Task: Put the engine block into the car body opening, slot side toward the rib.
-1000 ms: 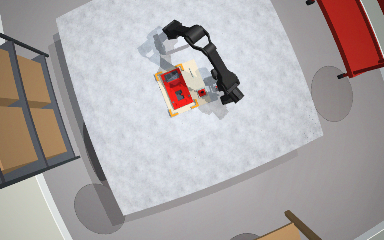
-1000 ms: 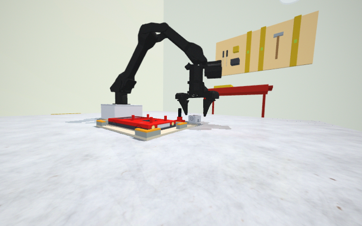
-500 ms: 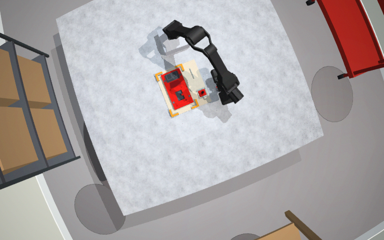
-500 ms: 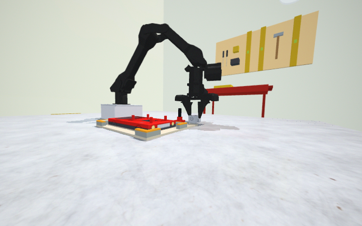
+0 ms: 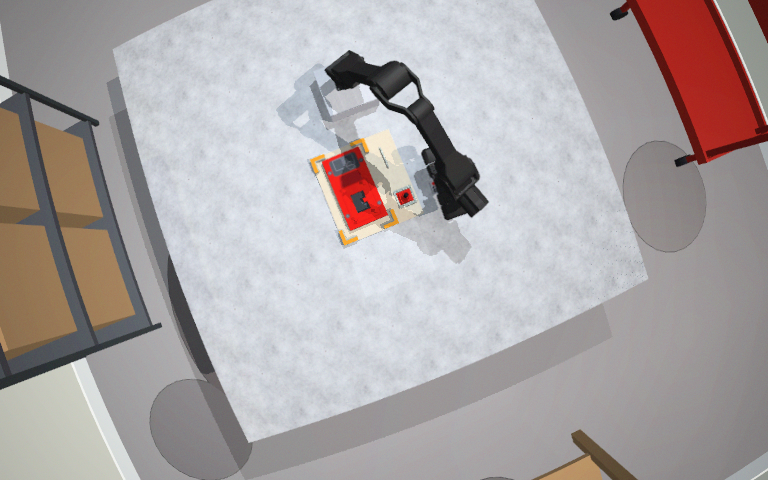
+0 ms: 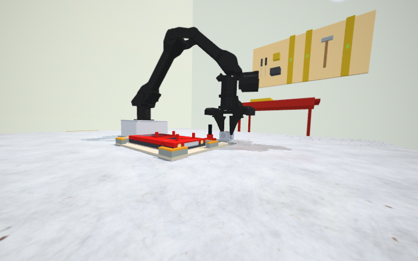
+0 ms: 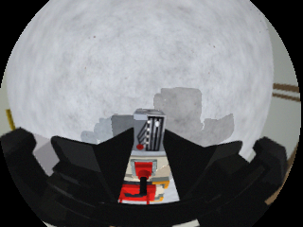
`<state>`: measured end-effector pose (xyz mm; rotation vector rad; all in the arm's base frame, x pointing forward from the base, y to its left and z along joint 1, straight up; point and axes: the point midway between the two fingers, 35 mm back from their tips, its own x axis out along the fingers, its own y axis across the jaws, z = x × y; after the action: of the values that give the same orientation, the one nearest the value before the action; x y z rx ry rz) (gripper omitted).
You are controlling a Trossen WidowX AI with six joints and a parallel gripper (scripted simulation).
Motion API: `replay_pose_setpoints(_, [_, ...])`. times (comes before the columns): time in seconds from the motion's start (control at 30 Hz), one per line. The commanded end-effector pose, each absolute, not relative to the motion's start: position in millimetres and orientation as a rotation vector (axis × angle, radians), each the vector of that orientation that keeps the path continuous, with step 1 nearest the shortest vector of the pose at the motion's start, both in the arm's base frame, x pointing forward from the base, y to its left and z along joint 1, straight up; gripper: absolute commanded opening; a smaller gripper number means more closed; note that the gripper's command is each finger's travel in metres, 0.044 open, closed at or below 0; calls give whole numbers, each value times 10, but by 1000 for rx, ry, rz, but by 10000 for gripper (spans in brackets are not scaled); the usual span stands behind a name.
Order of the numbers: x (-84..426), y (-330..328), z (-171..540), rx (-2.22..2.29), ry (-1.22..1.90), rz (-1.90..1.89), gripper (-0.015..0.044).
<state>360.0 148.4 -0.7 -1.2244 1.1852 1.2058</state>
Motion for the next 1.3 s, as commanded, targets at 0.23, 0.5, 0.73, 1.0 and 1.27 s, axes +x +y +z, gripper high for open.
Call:
replay_pose_setpoints(0.23, [3645, 1526, 352, -1221, 1171, 1200, 0])
replay_pose_setpoints(0.5, [3637, 1535, 604, -1221, 1170, 1200, 0])
replay_pose_setpoints(0.73, [3614, 1535, 826, -1221, 1170, 1200, 0])
replay_pose_setpoints(1.0, [3570, 1528, 1080, -1221, 1171, 1201, 0])
replay_pose_setpoints(1.27, [3549, 1512, 1185, -1203, 1182, 1184, 0])
